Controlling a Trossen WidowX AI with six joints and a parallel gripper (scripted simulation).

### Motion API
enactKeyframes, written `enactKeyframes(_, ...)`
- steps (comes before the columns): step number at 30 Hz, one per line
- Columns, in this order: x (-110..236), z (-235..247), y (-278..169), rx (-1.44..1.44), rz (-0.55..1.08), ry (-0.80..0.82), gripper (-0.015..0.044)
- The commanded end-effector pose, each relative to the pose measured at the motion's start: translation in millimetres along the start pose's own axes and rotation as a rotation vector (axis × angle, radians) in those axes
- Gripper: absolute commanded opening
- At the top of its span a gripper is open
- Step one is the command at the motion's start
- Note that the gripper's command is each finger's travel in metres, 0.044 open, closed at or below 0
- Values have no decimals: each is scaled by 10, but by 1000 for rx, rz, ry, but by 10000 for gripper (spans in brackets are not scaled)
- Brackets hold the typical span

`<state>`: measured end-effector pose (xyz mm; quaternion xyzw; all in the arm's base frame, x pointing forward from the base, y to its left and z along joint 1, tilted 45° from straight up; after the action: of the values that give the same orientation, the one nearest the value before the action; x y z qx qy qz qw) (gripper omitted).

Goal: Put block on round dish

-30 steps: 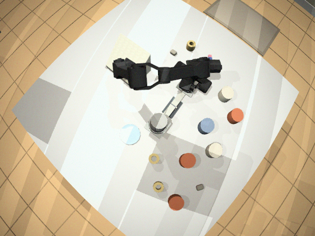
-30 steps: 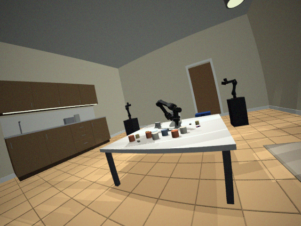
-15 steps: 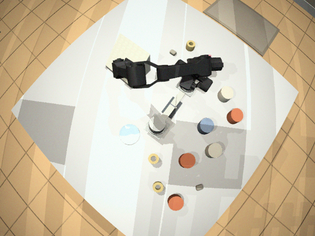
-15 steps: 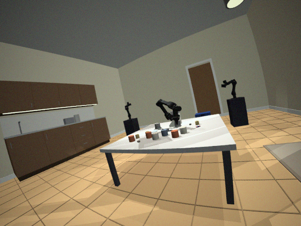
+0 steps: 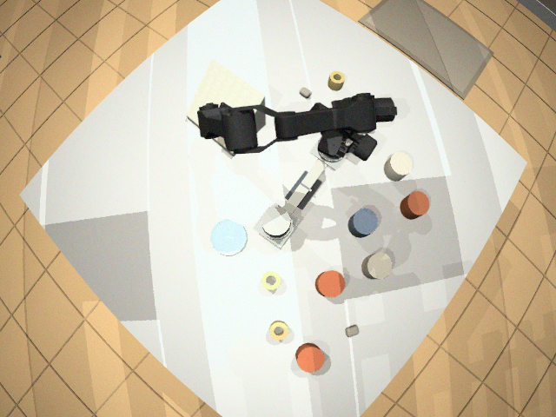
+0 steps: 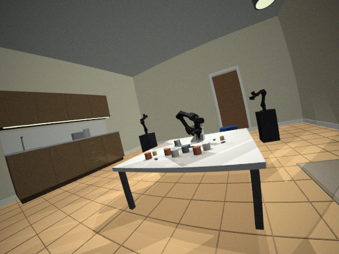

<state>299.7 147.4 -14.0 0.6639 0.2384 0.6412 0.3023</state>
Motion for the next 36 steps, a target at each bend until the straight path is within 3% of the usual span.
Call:
enactKeyframes(1,107,18,-42,-9,21,15,0)
enactKeyframes(36,557,-4,-28,-9,21,14,0)
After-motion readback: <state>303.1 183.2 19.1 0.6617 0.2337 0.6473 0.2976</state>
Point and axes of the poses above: the point midway between the two fingers, 35 mm back from their tips, its own x axis back along the fingers, its own z axis across the jaws, y = z × x, the point moved 7 cm from there along x, back along the fingers, and after that the axes turned 5 degrees about -x, right-handed, at the moved point
